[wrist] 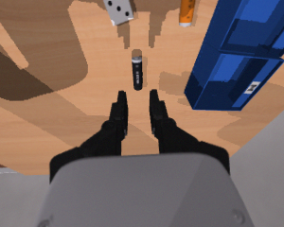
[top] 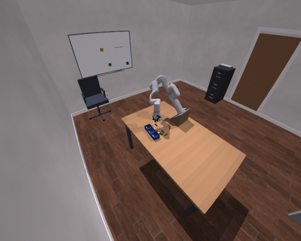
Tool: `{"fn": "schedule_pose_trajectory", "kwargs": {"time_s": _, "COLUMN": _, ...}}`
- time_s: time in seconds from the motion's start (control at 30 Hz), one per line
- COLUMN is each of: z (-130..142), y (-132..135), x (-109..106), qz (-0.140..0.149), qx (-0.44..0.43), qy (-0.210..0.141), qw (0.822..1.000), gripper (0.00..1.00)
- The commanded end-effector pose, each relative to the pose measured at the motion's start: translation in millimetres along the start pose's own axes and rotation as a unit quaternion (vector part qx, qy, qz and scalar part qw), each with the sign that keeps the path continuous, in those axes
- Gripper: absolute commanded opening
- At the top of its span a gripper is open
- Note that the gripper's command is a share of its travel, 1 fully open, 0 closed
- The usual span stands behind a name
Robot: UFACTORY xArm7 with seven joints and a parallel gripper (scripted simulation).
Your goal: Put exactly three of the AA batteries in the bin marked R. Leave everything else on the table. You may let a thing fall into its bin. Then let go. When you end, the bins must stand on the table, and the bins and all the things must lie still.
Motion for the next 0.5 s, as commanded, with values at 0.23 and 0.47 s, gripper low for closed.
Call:
{"fn": "schedule_pose_trajectory", "kwargs": {"time_s": 0.23, "z": -1.2, "y": 1.6, "x": 46.4, "qz": 0.002, "qx": 0.0, "qy": 0.001, "qw": 1.0, "gripper": 0.28}}
{"fn": "schedule_pose_trajectory", "kwargs": {"time_s": 0.47, "z": -1.7, "y": 2.4, "x": 52.5, "qz": 0.002, "qx": 0.0, "qy": 0.001, "qw": 1.0, "gripper": 0.28}}
Point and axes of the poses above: the point where the finger pads meet when closed, its own x axis out along the fingers, its own y axis across the jaws, z = x × y, the point moved 4 cm from there along -x, back along the fingers, and after that the axes turned 14 degrees about x, right-handed, at the moved point
